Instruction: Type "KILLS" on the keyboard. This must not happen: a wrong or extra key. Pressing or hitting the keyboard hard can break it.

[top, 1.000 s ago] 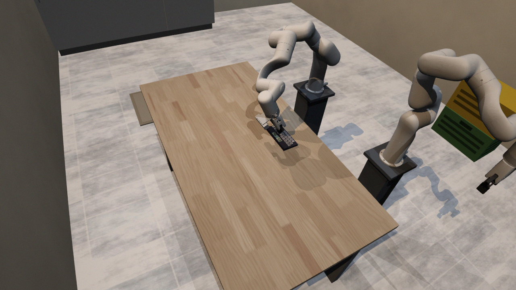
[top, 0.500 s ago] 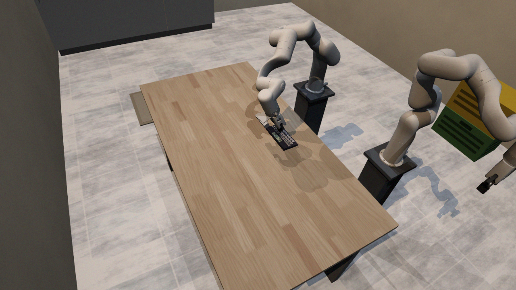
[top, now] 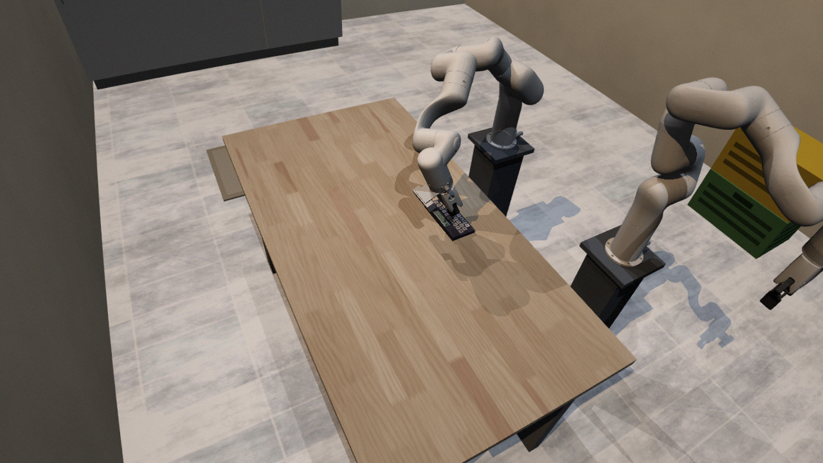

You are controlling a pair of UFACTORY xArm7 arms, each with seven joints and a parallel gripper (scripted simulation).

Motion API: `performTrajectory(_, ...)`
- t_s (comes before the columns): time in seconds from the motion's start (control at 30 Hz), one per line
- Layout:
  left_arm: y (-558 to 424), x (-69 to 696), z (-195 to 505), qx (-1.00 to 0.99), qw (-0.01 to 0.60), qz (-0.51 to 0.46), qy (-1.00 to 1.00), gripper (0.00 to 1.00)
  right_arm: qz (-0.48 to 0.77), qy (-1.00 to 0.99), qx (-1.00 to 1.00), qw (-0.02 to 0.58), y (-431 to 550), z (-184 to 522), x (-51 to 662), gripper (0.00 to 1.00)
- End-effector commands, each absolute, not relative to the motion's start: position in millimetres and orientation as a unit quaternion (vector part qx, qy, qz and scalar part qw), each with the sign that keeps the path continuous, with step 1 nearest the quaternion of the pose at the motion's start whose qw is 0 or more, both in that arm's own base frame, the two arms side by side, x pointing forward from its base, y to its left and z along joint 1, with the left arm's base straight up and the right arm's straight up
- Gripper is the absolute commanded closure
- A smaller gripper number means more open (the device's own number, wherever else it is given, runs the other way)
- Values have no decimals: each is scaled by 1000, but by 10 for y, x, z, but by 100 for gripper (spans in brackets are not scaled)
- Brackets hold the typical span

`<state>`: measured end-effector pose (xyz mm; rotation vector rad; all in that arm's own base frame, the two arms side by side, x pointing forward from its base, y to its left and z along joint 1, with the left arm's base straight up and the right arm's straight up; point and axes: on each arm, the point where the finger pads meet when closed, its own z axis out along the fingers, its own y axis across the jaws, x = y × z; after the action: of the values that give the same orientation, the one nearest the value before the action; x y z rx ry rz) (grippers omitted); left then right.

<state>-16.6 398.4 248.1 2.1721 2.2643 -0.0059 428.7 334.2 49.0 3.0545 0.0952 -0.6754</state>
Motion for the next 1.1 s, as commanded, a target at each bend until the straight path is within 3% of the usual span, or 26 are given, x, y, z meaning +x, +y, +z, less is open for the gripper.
performTrajectory(0.0, 3997, -166, 2500, 692, 0, 0, 722, 0, -214, 30, 976, 5, 3489, 511, 4300, 100)
performTrajectory(1.07, 3997, -166, 2500, 692, 0, 0, 722, 0, -214, 30, 976, 5, 3519, 438, 4299, 100)
